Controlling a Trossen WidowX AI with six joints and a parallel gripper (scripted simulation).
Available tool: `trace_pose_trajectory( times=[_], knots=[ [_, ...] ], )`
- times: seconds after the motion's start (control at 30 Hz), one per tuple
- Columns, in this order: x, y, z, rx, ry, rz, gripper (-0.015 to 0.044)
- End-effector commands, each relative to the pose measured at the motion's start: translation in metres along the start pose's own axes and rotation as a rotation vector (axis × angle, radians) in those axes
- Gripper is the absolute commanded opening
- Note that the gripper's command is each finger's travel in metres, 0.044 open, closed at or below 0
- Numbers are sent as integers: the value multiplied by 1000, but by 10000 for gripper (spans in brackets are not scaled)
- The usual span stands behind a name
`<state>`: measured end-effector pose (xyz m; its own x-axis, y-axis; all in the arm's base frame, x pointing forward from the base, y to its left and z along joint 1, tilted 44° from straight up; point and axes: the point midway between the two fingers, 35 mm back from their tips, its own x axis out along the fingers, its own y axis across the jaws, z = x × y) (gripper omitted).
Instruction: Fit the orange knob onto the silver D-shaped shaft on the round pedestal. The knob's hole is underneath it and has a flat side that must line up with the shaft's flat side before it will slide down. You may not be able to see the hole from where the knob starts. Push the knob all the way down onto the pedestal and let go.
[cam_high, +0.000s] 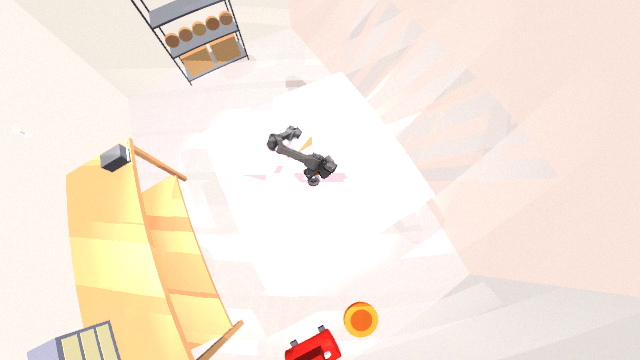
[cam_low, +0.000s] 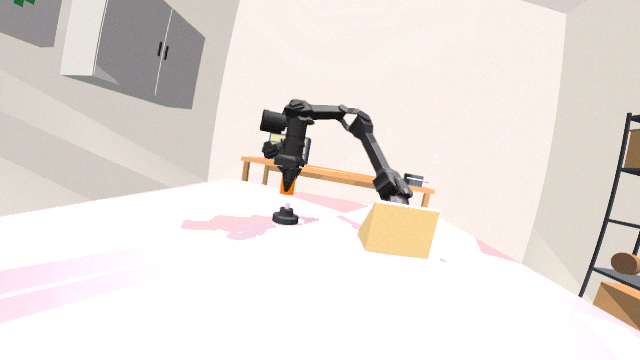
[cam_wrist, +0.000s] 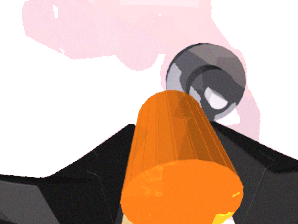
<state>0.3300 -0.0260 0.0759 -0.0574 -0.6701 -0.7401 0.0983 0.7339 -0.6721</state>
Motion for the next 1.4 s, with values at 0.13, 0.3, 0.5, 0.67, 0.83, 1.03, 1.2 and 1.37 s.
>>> trace_pose_trajectory(
  times=[0.13, 0.3, 0.5, 0.67, 0.83, 1.03, 1.2, 1.37],
  knots=[
    [6, -26, 0, 1, -8, -11, 0],
    [10, -40, -1, 2, -7, -18, 0],
    [10, -41, -2, 49, -7, -19, 0],
    [10, -42, -2, 186, -8, -19, 0],
    [10, -45, -1, 336, -10, -18, 0],
    [10, -45, 0, 501, -11, -18, 0],
    [10, -44, 1, 644, -12, -17, 0],
    [10, -43, 1, 783, -14, -16, 0]
  ],
)
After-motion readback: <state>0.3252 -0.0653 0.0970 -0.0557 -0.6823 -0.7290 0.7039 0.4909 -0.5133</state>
